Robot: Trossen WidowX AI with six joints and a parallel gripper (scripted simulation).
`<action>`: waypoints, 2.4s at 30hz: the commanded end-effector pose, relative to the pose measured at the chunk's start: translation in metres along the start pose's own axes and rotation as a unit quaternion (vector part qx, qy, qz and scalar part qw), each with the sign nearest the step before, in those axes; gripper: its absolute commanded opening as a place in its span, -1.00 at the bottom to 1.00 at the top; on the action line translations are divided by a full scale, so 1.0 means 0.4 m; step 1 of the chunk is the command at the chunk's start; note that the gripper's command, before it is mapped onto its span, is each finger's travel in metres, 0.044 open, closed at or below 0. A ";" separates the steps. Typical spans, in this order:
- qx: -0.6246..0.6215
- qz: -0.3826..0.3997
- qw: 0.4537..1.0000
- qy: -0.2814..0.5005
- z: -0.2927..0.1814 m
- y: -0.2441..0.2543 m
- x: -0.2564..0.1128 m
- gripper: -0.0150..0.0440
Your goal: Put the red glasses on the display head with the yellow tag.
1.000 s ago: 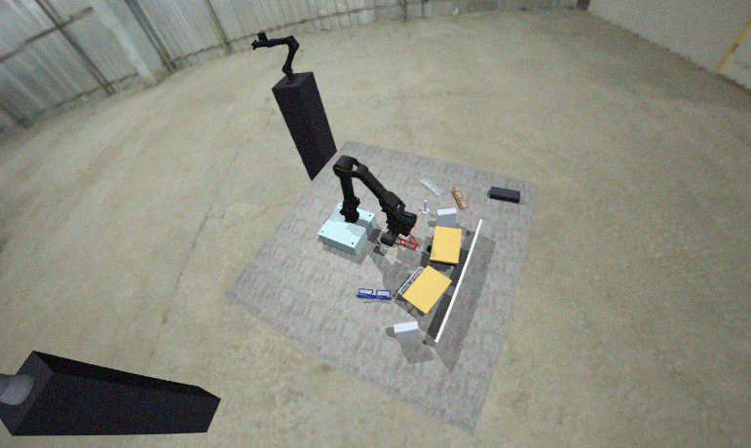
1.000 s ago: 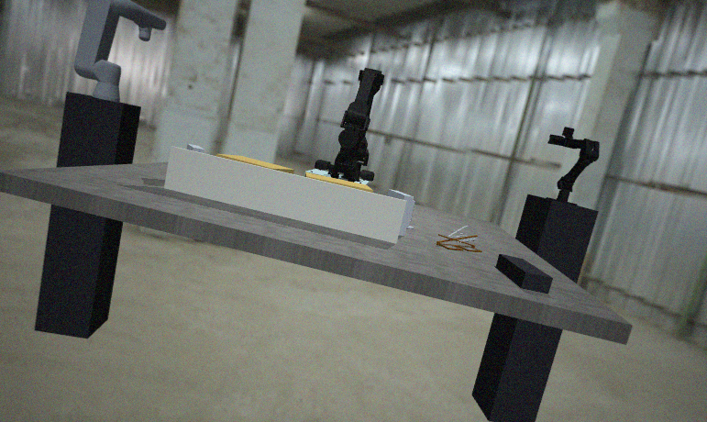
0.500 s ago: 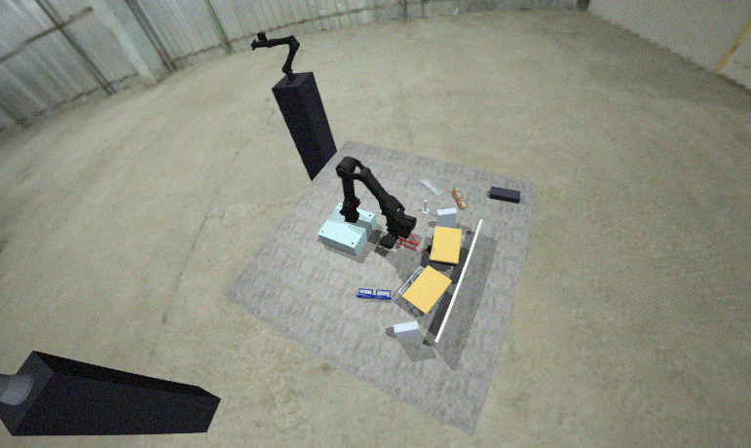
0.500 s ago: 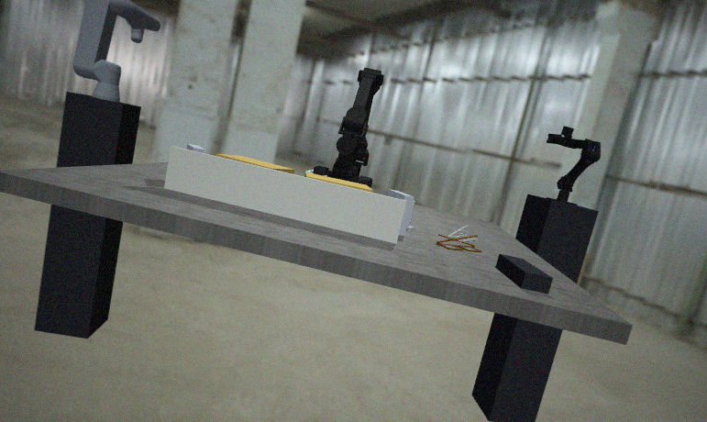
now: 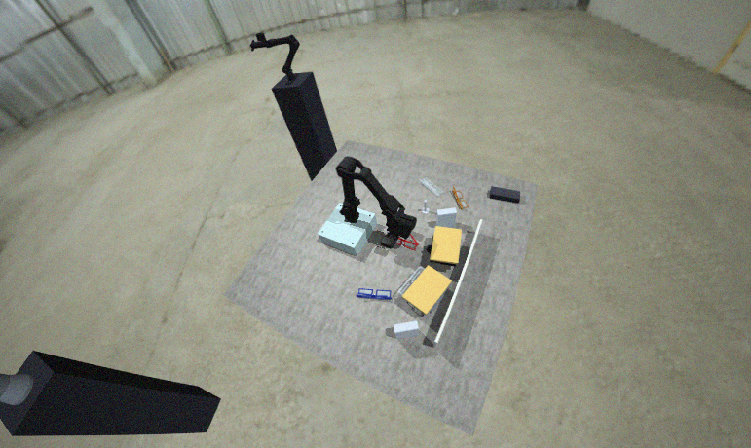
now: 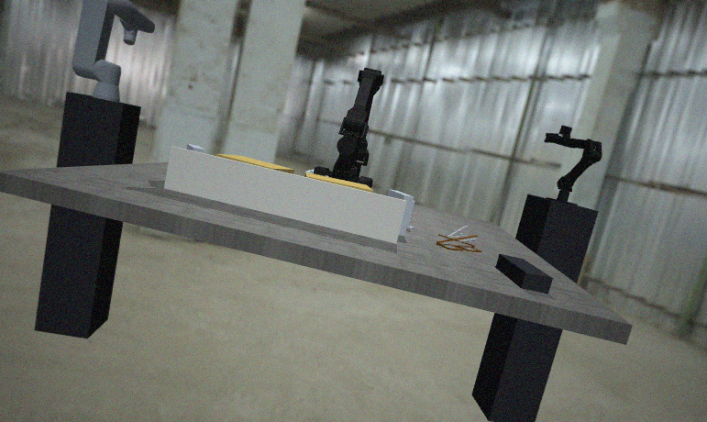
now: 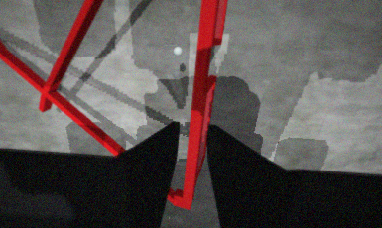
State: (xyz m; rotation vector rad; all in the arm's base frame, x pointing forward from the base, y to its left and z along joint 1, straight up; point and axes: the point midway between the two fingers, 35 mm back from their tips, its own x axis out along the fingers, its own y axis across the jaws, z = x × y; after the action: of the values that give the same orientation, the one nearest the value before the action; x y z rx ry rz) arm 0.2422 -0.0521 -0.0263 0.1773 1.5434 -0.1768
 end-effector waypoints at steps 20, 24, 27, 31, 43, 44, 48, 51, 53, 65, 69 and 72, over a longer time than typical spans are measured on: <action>0.000 0.000 1.000 -0.001 0.013 0.001 -0.075 -0.49; 0.000 -0.001 1.000 -0.001 0.016 0.002 -0.147 -0.49; 0.000 -0.001 1.000 -0.001 0.018 0.003 -0.193 -0.49; 0.000 -0.001 1.000 -0.001 0.021 0.006 -0.246 -0.49; 0.000 0.000 1.000 -0.002 0.039 0.048 -0.261 -0.49; 0.000 0.000 1.000 -0.002 0.043 0.060 -0.261 -0.49; 0.000 0.001 1.000 -0.002 0.054 0.108 -0.263 -0.49; 0.000 0.002 1.000 -0.002 0.060 0.145 -0.264 -0.49; 0.000 0.002 1.000 -0.002 0.063 0.170 -0.264 -0.49; 0.000 0.005 1.000 -0.002 0.059 0.329 -0.266 -0.49; 0.000 0.006 1.000 -0.002 0.049 0.384 -0.266 -0.49; 0.000 0.007 1.000 -0.002 0.039 0.425 -0.266 -0.49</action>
State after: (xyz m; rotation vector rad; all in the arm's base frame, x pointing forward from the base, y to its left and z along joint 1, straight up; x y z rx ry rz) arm 0.2936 0.0899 0.0806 0.1834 1.5378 -0.1628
